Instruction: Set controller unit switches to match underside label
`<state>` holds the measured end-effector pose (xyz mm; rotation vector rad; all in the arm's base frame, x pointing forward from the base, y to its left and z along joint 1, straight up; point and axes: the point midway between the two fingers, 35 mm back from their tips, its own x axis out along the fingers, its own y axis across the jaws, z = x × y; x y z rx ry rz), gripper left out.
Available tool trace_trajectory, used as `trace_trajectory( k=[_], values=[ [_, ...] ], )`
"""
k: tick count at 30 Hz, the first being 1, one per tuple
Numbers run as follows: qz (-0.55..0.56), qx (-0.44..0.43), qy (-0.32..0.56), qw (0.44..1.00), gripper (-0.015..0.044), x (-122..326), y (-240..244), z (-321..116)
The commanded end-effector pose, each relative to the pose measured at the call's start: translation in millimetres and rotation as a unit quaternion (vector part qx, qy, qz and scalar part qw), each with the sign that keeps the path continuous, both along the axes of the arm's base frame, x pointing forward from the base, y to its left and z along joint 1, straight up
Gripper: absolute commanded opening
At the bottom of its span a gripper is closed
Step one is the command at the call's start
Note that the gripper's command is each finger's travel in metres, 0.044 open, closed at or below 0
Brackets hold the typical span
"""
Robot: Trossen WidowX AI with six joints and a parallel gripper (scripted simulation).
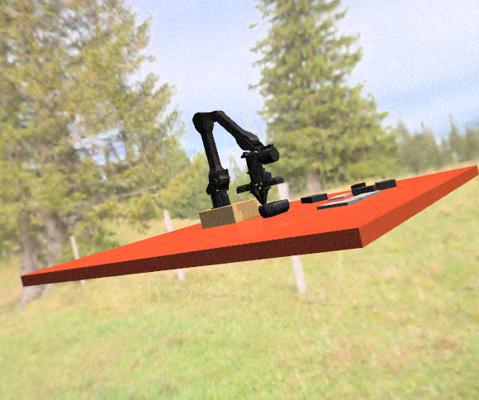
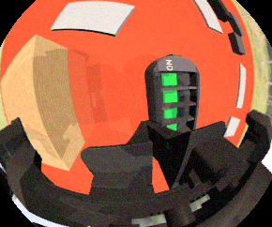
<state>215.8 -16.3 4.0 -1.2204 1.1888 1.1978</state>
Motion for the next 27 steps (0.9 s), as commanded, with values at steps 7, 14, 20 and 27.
trace_trajectory(
  k=[7,14,20,27],
  values=[
    [0.001,-0.002,0.002,1.0,0.0,-1,-1,-16],
    [0.0,0.0,0.002,1.0,0.0,-5,-1,21],
    [0.0,-0.001,0.002,1.0,0.0,-5,-1,21],
    [0.001,-0.002,0.002,1.0,0.0052,3,4,24]
  ],
)
